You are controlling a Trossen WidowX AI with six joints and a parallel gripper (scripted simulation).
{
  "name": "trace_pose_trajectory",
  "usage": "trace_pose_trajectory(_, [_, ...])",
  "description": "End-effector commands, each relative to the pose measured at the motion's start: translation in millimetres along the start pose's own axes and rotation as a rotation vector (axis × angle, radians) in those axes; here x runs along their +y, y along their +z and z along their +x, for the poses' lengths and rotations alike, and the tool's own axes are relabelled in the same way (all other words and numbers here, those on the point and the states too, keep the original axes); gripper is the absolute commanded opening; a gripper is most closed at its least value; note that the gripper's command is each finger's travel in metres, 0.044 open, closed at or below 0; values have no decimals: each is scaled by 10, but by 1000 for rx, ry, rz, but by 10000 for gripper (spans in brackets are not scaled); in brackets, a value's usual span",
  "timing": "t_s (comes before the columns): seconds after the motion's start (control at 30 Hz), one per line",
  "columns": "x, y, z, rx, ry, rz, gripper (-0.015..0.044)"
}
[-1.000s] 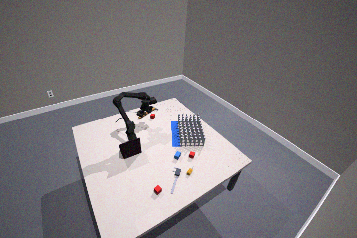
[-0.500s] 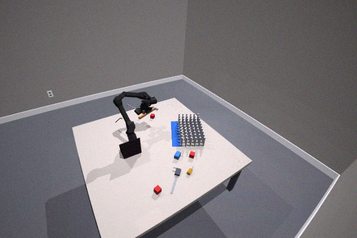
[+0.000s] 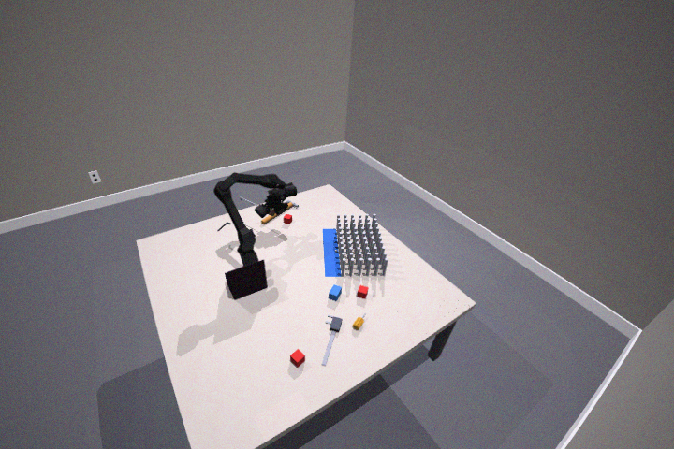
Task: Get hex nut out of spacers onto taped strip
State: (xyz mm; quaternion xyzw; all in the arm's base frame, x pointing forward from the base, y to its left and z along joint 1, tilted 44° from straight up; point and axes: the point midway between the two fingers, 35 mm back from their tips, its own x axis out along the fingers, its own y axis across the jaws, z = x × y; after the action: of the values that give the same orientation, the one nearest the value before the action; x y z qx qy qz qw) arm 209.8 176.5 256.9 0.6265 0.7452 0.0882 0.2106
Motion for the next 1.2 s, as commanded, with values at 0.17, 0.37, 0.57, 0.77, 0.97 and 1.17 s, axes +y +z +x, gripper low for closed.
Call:
trace_pose_trajectory(0.17, [-4, 55, 34, -2, -7, 9, 0])
trace_pose_trajectory(0.37, [-5, 87, 56, -5, -11, 9, 0])
trace_pose_trajectory(0.57, [-5, 117, 78, -8, -15, 8, 0])
trace_pose_trajectory(0.77, [-5, 148, 100, -11, -19, 8, 0])
trace_pose_trajectory(0.97, [-5, 178, 123, -14, -23, 7, 0])
trace_pose_trajectory(1.17, [-5, 208, 145, -16, -26, 7, 0])
